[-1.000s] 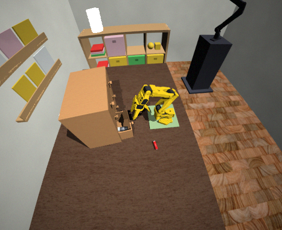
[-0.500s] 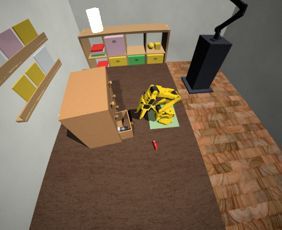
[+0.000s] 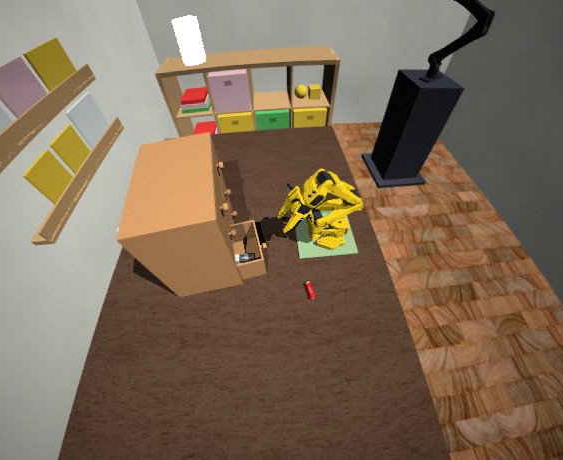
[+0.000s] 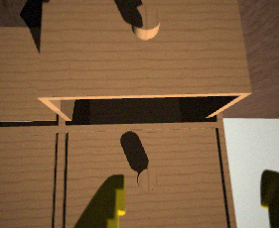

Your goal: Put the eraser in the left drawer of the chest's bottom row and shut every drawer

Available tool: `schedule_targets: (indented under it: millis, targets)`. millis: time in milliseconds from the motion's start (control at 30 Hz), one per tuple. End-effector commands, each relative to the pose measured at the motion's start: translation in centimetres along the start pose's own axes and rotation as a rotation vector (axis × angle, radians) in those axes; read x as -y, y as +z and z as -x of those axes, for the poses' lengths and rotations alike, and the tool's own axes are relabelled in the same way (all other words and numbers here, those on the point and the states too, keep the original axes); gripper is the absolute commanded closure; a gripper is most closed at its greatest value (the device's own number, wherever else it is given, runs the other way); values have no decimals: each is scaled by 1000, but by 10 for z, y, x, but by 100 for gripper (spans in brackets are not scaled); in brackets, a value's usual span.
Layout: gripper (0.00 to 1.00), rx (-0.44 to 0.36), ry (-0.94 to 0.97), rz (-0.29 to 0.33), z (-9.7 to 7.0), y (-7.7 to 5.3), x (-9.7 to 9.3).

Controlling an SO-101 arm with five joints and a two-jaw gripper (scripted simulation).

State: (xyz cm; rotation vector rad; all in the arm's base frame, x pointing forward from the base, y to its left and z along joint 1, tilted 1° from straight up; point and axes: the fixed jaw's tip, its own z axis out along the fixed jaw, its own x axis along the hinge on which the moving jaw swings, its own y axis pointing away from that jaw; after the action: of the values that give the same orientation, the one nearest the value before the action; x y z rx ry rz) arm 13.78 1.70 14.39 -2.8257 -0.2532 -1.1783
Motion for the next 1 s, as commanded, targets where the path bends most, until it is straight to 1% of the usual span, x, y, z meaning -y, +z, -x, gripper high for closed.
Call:
schedule_targets:
  millis: [0,33,100,233,667,700,733,767,967]
  targets:
    - [73,-125,-13,17,-3,-8,-3]
    - [74,-165,-16,21,-5,-11,-3]
    - [74,-165,-16,21,-5,-11,-3]
    - [75,-209,-28,32,-1,-10,-5]
    - [79,-209,-28,32,-1,-10,-5]
    - [79,-193,-27,30,-1,-3,-5]
    - [79,-218,-27,30,-6,-3,-5]
    - [79,-203,-27,29,-5,3,-5]
    - [79,-110,-25,21,9,43,-4]
